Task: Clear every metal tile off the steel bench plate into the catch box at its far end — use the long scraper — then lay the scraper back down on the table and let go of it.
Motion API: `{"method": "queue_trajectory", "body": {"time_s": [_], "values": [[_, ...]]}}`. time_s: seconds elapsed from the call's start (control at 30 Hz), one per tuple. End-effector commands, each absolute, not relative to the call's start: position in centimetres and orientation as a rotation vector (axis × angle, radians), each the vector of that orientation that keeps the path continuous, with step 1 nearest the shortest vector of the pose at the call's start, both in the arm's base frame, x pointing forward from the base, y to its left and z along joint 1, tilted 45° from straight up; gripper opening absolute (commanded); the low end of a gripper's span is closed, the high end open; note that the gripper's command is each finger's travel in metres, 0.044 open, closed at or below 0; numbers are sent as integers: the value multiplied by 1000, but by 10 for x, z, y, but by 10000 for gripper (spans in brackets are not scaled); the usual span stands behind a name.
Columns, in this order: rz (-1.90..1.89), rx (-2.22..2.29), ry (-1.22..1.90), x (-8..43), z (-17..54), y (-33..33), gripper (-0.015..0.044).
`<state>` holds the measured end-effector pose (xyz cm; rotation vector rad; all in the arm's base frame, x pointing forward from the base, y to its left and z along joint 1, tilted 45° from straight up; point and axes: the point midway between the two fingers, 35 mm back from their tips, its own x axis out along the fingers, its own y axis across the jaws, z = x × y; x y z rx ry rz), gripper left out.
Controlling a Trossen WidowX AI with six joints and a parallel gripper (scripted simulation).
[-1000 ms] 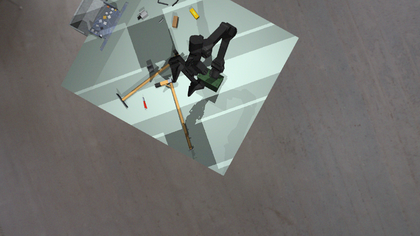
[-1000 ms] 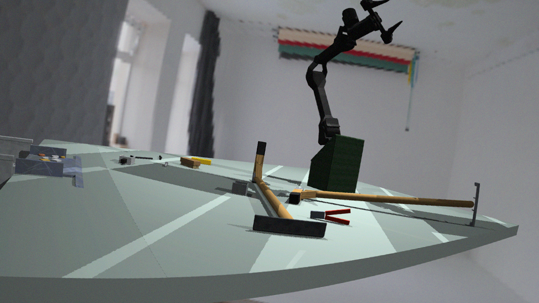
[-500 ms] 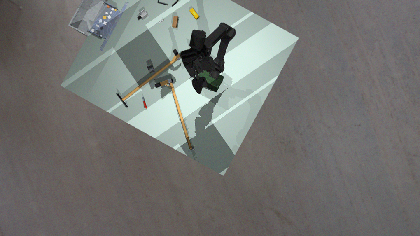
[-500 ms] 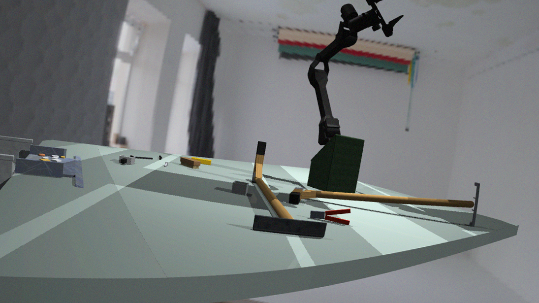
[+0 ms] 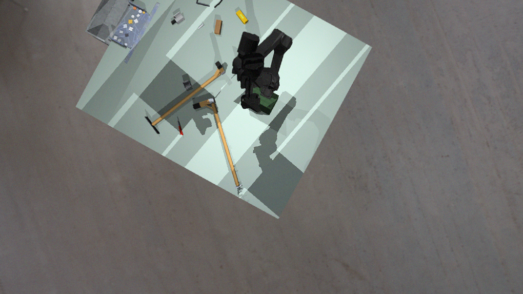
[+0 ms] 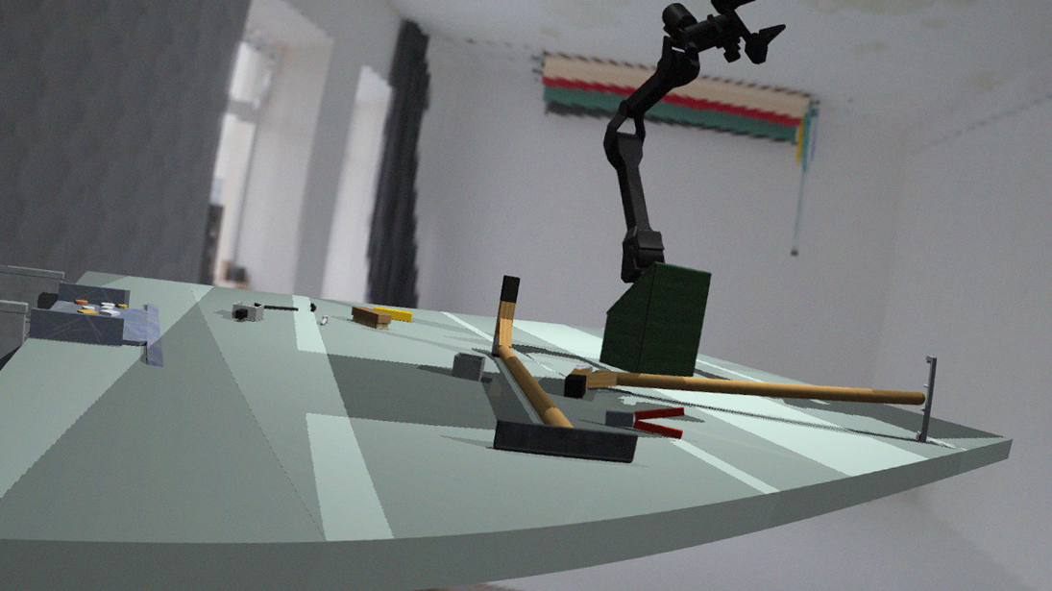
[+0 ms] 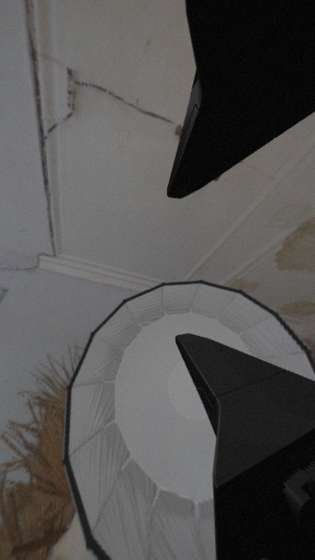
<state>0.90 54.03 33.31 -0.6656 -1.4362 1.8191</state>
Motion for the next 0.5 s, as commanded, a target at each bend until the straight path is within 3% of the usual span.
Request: {"method": "queue_trajectory", "body": {"time_s": [0.0, 0.47], "values": [[1815, -662, -1465, 7, 334, 540, 440], [1815, -662, -1465, 9, 333, 541, 440]]}}
